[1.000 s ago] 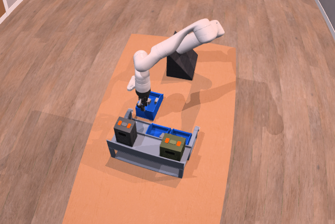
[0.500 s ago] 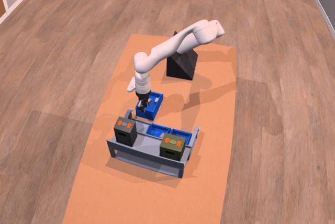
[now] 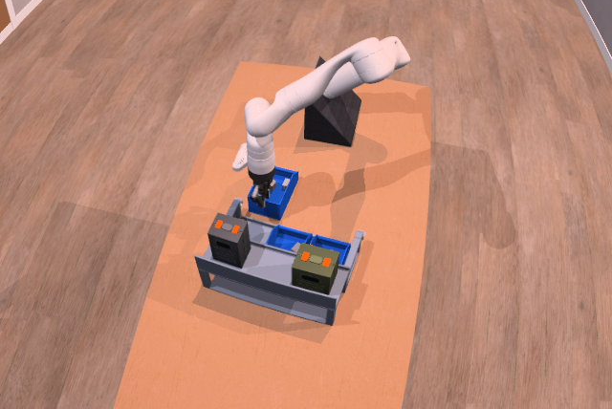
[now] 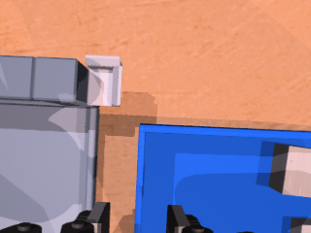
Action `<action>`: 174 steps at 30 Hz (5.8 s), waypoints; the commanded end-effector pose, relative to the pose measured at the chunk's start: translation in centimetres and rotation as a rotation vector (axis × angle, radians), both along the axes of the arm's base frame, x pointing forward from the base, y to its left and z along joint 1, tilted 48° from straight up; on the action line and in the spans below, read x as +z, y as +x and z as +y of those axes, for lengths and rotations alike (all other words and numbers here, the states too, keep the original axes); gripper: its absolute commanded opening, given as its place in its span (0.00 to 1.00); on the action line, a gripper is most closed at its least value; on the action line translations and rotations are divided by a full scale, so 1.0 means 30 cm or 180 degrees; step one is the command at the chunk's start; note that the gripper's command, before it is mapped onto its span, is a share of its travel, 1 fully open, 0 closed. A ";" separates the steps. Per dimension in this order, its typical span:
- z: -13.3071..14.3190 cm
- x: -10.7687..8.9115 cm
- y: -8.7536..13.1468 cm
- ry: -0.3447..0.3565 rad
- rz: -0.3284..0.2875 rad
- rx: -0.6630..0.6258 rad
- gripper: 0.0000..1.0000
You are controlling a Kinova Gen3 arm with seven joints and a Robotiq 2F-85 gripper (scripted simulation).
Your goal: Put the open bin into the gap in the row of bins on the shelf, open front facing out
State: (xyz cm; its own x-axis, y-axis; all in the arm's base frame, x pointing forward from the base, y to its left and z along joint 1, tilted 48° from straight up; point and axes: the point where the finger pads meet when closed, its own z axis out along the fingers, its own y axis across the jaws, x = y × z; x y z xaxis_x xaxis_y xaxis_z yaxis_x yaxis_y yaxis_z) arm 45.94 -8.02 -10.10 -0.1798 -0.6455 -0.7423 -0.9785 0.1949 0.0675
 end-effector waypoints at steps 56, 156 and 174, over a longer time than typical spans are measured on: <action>0.020 -0.021 0.005 -0.0005 -0.0003 -0.0004 0.10; -0.043 0.034 -0.003 -0.0005 -0.0003 -0.0004 0.10; -0.040 0.031 -0.003 -0.0005 -0.0003 -0.0004 0.10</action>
